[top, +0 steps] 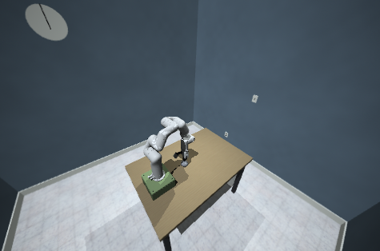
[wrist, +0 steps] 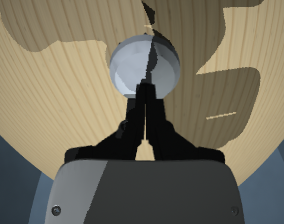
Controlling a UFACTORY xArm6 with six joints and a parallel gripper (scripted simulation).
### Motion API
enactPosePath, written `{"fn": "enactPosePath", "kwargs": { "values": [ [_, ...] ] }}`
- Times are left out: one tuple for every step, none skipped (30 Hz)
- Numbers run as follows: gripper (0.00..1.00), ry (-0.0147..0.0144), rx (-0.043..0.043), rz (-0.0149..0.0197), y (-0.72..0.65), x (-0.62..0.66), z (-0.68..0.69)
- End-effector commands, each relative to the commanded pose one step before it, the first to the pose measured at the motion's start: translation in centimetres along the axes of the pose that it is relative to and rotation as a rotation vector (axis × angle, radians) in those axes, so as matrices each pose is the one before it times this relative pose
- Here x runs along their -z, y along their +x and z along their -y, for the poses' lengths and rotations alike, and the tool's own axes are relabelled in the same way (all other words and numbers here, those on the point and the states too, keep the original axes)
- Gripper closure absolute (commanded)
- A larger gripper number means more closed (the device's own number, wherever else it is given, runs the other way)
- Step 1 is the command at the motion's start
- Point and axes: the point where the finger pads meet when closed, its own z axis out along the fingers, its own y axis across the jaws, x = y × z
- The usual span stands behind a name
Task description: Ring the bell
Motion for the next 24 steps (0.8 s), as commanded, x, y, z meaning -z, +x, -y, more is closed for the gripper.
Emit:
{"fn": "enactPosePath", "kwargs": {
  "values": [
    [1.00, -0.00114, 0.00008, 0.00290, -0.087, 0.131, -0.033],
    [1.00, 0.00000, 0.00000, 0.00000, 0.000, 0.104, 0.000],
    [1.00, 0.00000, 0.00000, 0.00000, 0.000, 0.124, 0.000],
    [1.00, 0.00000, 0.00000, 0.00000, 0.000, 0.143, 0.000],
    [1.00, 0.00000, 0.00000, 0.00000, 0.000, 0.162, 0.000],
    [1.00, 0.00000, 0.00000, 0.00000, 0.000, 0.181, 0.000],
    [1.00, 0.00000, 0.00000, 0.00000, 0.000, 0.199, 0.000],
    [1.00, 0.00000, 0.00000, 0.00000, 0.000, 0.000, 0.000],
    [1.00, 0.00000, 0.00000, 0.00000, 0.000, 0.000, 0.000],
    [1.00, 0.00000, 0.00000, 0.00000, 0.001, 0.216, 0.000],
    [1.00, 0.00000, 0.00000, 0.00000, -0.001, 0.233, 0.000],
    [1.00, 0.00000, 0.00000, 0.00000, 0.001, 0.246, 0.000],
    [1.00, 0.00000, 0.00000, 0.00000, -0.001, 0.261, 0.000],
    [1.00, 0.00000, 0.00000, 0.00000, 0.000, 0.271, 0.000],
    [1.00, 0.00000, 0.00000, 0.00000, 0.000, 0.281, 0.000],
    [1.00, 0.00000, 0.00000, 0.00000, 0.000, 0.289, 0.000],
    [1.00, 0.00000, 0.00000, 0.00000, 0.001, 0.293, 0.000],
    [1.00, 0.00000, 0.00000, 0.00000, 0.000, 0.298, 0.000],
    [1.00, 0.00000, 0.00000, 0.00000, 0.000, 0.298, 0.000],
    [1.00, 0.00000, 0.00000, 0.00000, 0.000, 0.296, 0.000],
    [1.00, 0.00000, 0.00000, 0.00000, -0.001, 0.291, 0.000],
    [1.00, 0.00000, 0.00000, 0.00000, 0.000, 0.282, 0.000],
    [1.00, 0.00000, 0.00000, 0.00000, 0.000, 0.270, 0.000],
    [1.00, 0.00000, 0.00000, 0.00000, 0.000, 0.257, 0.000]
  ]
}}
